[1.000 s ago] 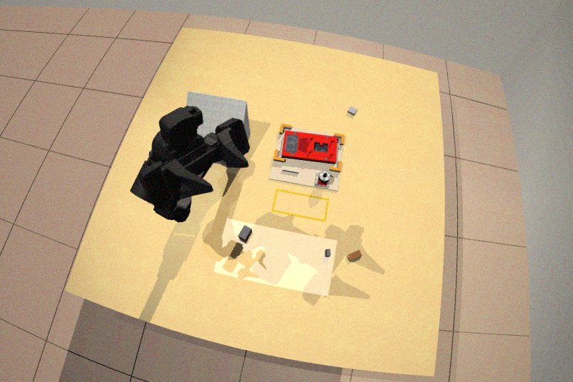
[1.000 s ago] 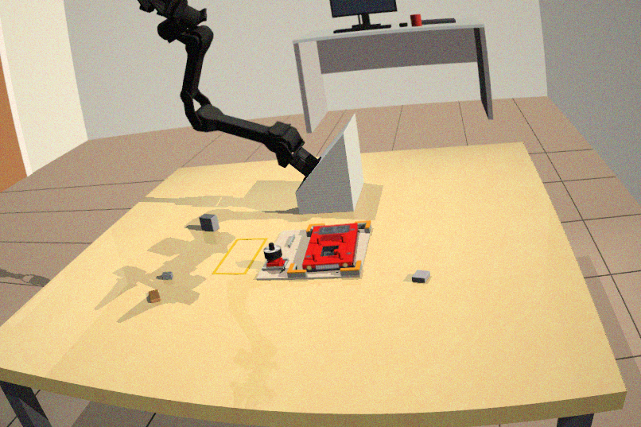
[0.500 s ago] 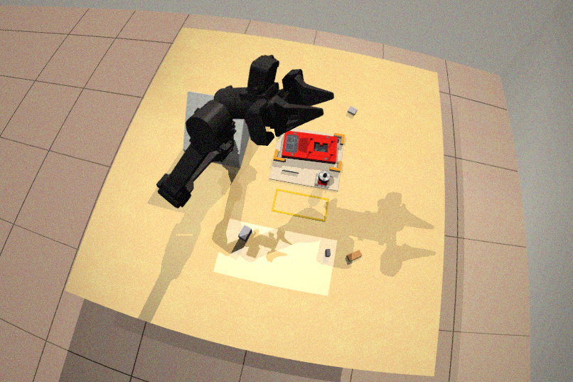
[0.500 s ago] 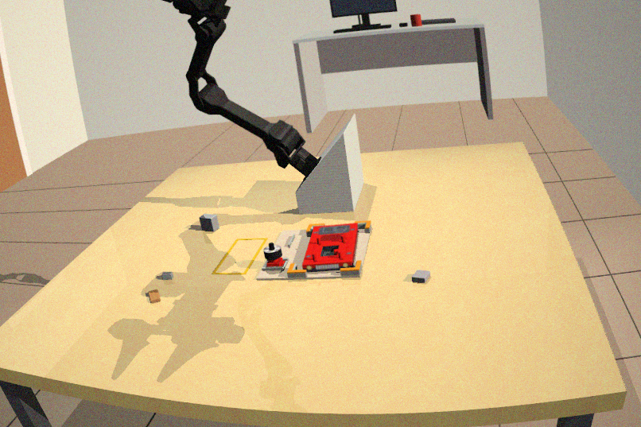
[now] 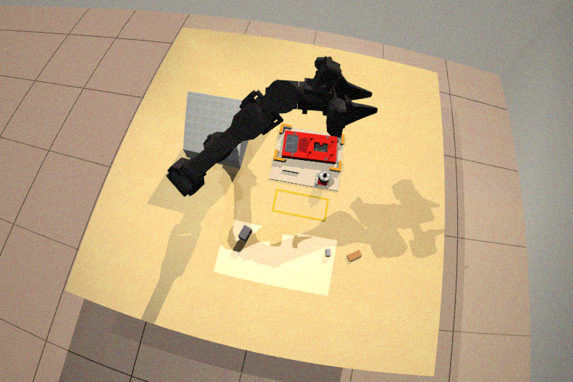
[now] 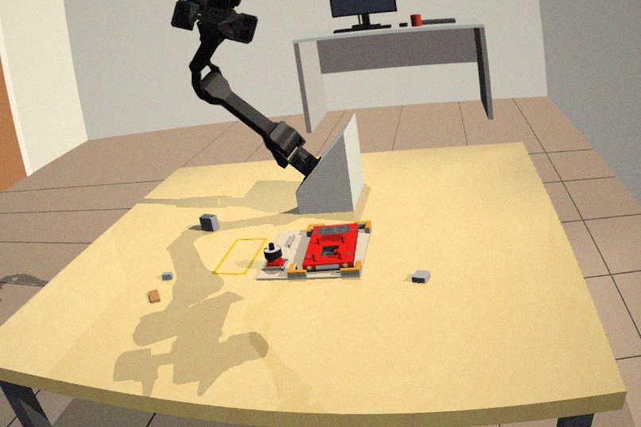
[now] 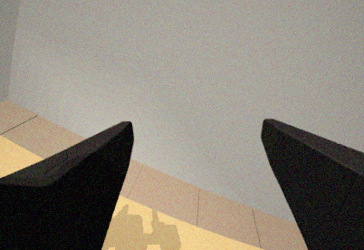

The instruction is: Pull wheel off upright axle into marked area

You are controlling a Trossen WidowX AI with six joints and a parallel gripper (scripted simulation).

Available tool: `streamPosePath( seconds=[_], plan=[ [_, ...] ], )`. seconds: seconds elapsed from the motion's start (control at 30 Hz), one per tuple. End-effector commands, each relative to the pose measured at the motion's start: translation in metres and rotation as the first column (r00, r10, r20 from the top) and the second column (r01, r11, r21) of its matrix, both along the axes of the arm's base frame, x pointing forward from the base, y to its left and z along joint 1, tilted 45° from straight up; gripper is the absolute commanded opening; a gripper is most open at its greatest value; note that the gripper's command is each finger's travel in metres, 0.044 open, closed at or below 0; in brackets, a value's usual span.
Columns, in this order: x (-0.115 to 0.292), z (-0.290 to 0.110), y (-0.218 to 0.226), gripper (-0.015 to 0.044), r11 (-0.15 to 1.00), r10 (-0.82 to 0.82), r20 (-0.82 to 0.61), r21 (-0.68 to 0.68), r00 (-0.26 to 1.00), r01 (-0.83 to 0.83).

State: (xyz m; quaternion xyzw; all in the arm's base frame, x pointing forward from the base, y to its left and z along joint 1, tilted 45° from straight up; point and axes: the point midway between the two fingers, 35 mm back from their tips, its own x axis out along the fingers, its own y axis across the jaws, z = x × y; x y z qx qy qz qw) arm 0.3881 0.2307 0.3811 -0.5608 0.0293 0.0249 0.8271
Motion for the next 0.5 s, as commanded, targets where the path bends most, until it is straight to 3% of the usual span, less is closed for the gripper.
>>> streamPosePath(
  seconds=[0.0, 0.23, 0.47],
  plan=[
    [0.02, -0.039, -0.011, 0.03, 0.998, -0.062, -0.112, 0.027, 0.992, 0.065],
    [0.047, -0.112, -0.045, 0.03, 0.968, -0.208, -0.315, 0.067, 0.926, 0.24],
    [0.056, -0.182, -0.091, 0.03, 0.884, -0.375, -0.494, 0.064, 0.785, 0.463]
  ],
)
